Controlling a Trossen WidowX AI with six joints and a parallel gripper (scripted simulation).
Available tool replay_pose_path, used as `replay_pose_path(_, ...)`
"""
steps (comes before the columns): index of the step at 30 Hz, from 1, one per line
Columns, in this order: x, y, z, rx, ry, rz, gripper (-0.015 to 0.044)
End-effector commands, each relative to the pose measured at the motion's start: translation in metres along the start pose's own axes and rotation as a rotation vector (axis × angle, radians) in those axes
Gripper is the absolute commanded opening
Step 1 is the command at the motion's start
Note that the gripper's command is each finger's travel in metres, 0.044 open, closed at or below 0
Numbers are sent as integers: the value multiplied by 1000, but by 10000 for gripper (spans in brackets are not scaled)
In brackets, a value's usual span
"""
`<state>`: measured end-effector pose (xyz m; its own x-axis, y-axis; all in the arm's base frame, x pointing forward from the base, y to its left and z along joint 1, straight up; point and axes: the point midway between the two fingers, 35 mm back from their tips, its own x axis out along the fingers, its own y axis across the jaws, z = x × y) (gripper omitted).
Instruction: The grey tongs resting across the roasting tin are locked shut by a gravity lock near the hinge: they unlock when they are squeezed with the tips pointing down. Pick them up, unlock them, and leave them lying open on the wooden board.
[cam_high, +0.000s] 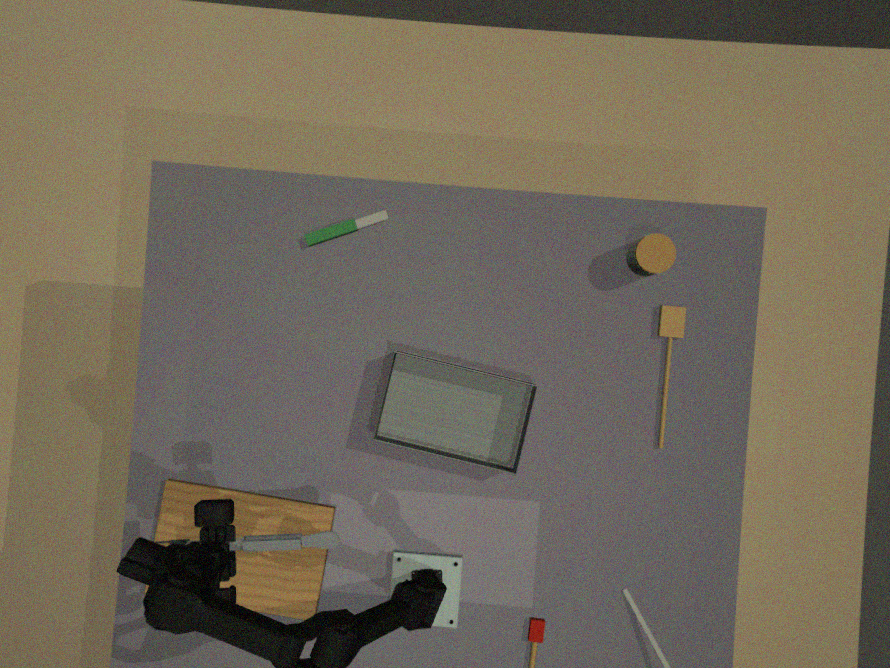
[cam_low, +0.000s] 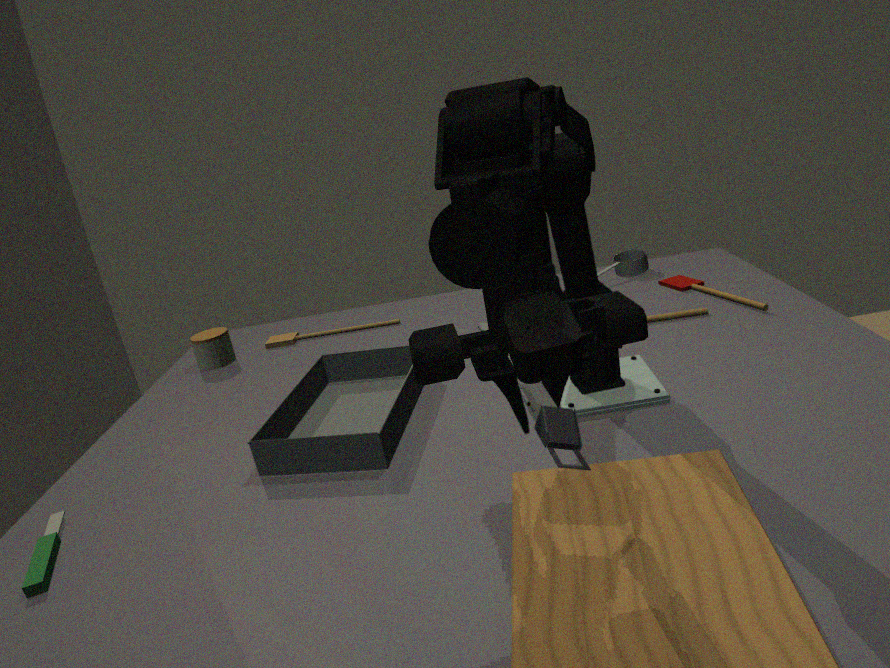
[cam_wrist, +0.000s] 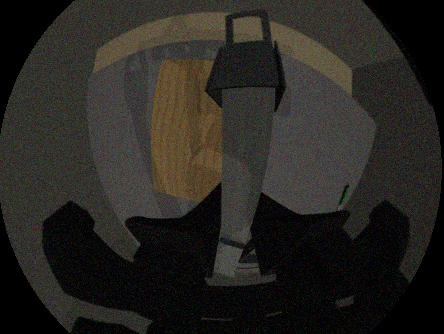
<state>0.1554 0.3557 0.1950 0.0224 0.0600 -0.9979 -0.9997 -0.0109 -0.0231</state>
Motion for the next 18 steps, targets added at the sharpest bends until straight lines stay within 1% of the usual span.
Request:
replay_pose_path(1,0,19,11,58,0,3,-150)
replay_pose_path(10,0,69,33,195,-4,10,-150)
replay_pose_path(18,0,73,34,204,-4,11,-150)
